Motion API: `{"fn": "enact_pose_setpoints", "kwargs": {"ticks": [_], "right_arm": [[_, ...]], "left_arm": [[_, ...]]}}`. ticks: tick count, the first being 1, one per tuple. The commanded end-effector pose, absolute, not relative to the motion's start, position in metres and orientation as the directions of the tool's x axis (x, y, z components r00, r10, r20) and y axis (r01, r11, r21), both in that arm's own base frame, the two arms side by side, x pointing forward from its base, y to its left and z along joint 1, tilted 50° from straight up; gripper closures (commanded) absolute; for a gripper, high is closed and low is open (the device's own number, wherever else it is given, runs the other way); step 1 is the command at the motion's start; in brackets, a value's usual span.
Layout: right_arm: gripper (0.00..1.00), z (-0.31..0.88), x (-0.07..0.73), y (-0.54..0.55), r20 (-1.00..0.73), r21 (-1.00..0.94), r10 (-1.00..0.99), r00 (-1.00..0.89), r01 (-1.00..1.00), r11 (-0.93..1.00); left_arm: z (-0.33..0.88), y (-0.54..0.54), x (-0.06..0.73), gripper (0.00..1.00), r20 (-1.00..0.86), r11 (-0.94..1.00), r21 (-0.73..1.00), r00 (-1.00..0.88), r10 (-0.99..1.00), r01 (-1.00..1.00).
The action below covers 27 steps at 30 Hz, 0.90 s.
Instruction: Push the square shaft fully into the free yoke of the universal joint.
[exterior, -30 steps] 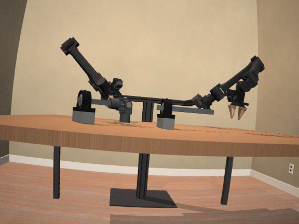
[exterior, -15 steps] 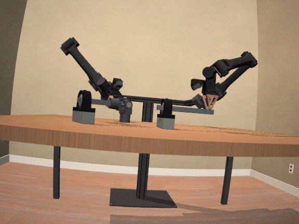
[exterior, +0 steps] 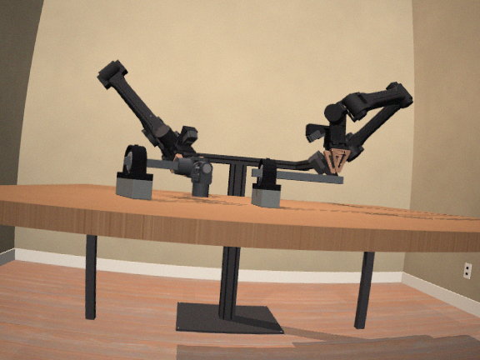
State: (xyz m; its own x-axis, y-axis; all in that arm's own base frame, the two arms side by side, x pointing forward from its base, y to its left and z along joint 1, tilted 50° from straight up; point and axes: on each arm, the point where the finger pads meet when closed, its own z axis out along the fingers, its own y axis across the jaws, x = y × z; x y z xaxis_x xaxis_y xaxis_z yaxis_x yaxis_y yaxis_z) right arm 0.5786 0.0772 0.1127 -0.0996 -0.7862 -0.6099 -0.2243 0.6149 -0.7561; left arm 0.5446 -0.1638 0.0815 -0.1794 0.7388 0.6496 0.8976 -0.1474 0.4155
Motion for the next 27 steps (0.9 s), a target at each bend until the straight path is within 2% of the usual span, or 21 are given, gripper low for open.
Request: {"fn": "enact_pose_setpoints", "kwargs": {"ticks": [1, 27], "right_arm": [[0.37, 0.109, 0.588, 0.075, -0.609, -0.754, -0.786, -0.109, -0.229, 0.616], [0.37, 0.111, 0.612, 0.072, -0.611, -0.757, -0.784, -0.105, -0.212, 0.618]], "left_arm": [[0.108, -0.161, 0.561, 0.53, 0.622, -0.134, 0.463, -0.214, 0.754, 0.876], [0.070, -0.146, 0.571, 0.53, 0.643, -0.162, 0.426, -0.173, 0.746, 0.890]]}}
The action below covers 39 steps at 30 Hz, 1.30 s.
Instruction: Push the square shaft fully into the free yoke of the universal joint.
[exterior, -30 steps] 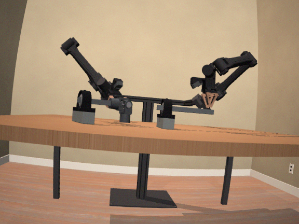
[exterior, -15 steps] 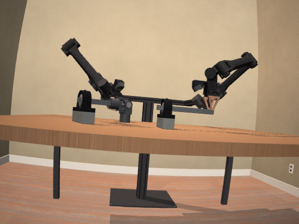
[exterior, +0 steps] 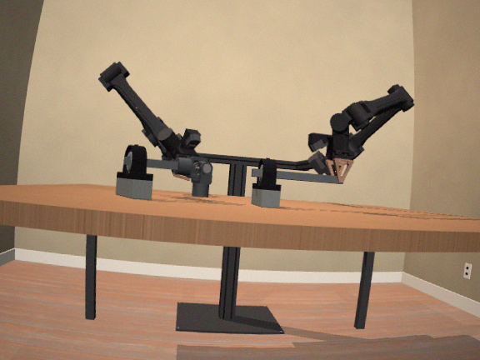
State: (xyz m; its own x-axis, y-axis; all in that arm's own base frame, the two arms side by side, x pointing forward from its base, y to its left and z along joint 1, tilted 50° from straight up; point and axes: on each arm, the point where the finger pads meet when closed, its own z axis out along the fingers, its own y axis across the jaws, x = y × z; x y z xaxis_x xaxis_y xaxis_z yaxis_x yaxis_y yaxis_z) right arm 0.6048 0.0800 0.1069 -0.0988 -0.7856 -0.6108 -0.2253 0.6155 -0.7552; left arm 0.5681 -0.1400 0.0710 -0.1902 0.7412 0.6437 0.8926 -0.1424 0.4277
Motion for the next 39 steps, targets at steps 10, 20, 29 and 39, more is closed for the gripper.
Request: {"fn": "enact_pose_setpoints", "kwargs": {"ticks": [10, 20, 29, 39], "right_arm": [[0.37, 0.113, 0.608, 0.082, -0.613, -0.757, -0.785, -0.089, -0.218, 0.616], [0.54, 0.108, 0.609, 0.075, -0.612, -0.757, -0.784, -0.101, -0.214, 0.618], [0.61, 0.106, 0.607, 0.082, -0.612, -0.757, -0.786, -0.089, -0.219, 0.615], [1.00, 0.106, 0.606, 0.084, -0.613, -0.757, -0.785, -0.088, -0.220, 0.615]], "left_arm": [[0.075, -0.146, 0.570, 0.53, 0.640, -0.154, 0.433, -0.183, 0.746, 0.888], [0.075, -0.146, 0.570, 0.53, 0.640, -0.154, 0.433, -0.183, 0.746, 0.888], [0.075, -0.146, 0.570, 0.53, 0.640, -0.154, 0.433, -0.183, 0.746, 0.888], [0.075, -0.146, 0.570, 0.53, 0.640, -0.154, 0.433, -0.183, 0.746, 0.888]]}}
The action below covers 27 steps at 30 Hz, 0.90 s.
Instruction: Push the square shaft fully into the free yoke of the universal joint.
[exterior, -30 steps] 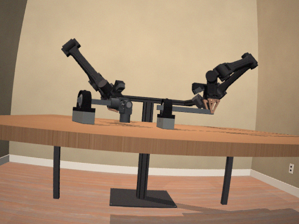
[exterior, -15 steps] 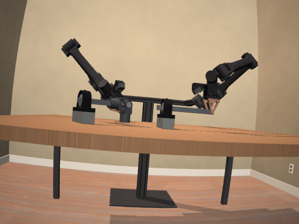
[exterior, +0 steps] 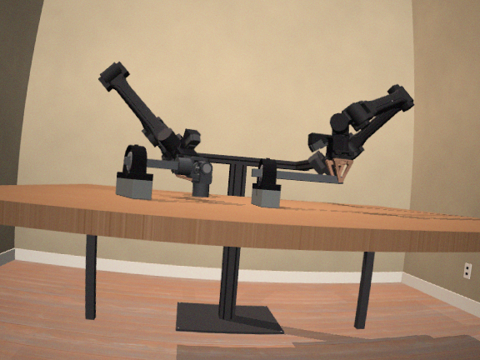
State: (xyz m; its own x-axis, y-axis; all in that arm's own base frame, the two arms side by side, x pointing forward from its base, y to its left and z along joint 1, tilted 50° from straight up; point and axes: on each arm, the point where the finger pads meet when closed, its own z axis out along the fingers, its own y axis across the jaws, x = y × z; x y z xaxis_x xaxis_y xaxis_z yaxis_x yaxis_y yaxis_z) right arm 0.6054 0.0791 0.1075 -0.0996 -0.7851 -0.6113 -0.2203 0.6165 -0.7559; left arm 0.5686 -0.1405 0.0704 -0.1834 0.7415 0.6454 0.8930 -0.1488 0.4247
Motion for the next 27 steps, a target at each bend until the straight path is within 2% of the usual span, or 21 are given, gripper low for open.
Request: {"fn": "enact_pose_setpoints", "kwargs": {"ticks": [1, 2, 3, 21, 22, 23, 27], "right_arm": [[0.89, 0.108, 0.606, 0.084, -0.614, -0.757, -0.785, -0.086, -0.217, 0.616], [0.77, 0.108, 0.605, 0.080, -0.629, -0.739, -0.771, -0.103, -0.230, 0.633], [0.66, 0.120, 0.609, 0.073, -0.650, -0.725, -0.753, -0.103, -0.215, 0.655], [0.66, 0.116, 0.607, 0.080, -0.800, -0.515, -0.578, -0.162, -0.310, 0.799], [0.66, 0.116, 0.607, 0.080, -0.810, -0.496, -0.562, -0.168, -0.316, 0.809], [0.66, 0.114, 0.607, 0.083, -0.815, -0.484, -0.553, -0.171, -0.324, 0.813], [0.66, 0.110, 0.606, 0.085, -0.835, -0.435, -0.516, -0.191, -0.344, 0.832]], "left_arm": [[0.075, -0.146, 0.570, 0.53, 0.640, -0.154, 0.433, -0.183, 0.746, 0.888], [0.075, -0.146, 0.570, 0.62, 0.640, -0.154, 0.433, -0.183, 0.746, 0.888], [0.075, -0.146, 0.570, 0.62, 0.640, -0.154, 0.433, -0.183, 0.746, 0.888], [0.075, -0.146, 0.570, 0.83, 0.640, -0.154, 0.433, -0.183, 0.746, 0.888], [0.075, -0.146, 0.570, 0.95, 0.640, -0.154, 0.433, -0.183, 0.746, 0.888], [0.075, -0.146, 0.570, 0.83, 0.640, -0.154, 0.433, -0.183, 0.746, 0.888], [0.075, -0.146, 0.570, 0.82, 0.640, -0.154, 0.433, -0.183, 0.746, 0.888]]}}
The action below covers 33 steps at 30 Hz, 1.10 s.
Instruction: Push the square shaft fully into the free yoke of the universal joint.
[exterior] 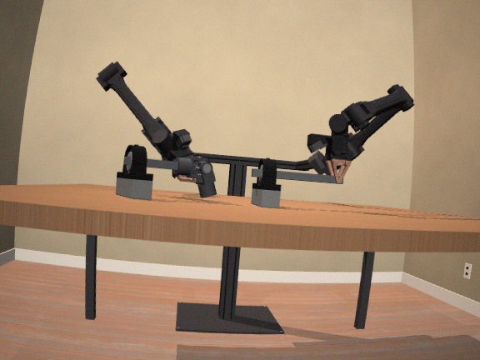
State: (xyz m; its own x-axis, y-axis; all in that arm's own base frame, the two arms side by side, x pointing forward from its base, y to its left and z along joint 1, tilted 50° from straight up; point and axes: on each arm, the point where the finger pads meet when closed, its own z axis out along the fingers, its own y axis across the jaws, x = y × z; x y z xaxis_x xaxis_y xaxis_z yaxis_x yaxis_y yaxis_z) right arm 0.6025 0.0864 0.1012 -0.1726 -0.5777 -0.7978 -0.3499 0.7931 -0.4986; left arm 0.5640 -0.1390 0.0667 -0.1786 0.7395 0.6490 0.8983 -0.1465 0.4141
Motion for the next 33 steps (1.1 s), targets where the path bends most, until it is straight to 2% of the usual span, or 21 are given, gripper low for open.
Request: {"fn": "enact_pose_setpoints", "kwargs": {"ticks": [1, 33], "right_arm": [[0.66, 0.110, 0.606, 0.084, -0.842, -0.420, -0.503, -0.196, -0.346, 0.839], [0.66, 0.096, 0.600, 0.094, -0.917, -0.028, -0.193, -0.348, -0.427, 0.904]], "left_arm": [[0.075, -0.146, 0.570, 0.82, 0.640, -0.154, 0.433, -0.183, 0.746, 0.888], [0.075, -0.146, 0.570, 0.82, 0.640, -0.154, 0.433, -0.183, 0.746, 0.888]]}}
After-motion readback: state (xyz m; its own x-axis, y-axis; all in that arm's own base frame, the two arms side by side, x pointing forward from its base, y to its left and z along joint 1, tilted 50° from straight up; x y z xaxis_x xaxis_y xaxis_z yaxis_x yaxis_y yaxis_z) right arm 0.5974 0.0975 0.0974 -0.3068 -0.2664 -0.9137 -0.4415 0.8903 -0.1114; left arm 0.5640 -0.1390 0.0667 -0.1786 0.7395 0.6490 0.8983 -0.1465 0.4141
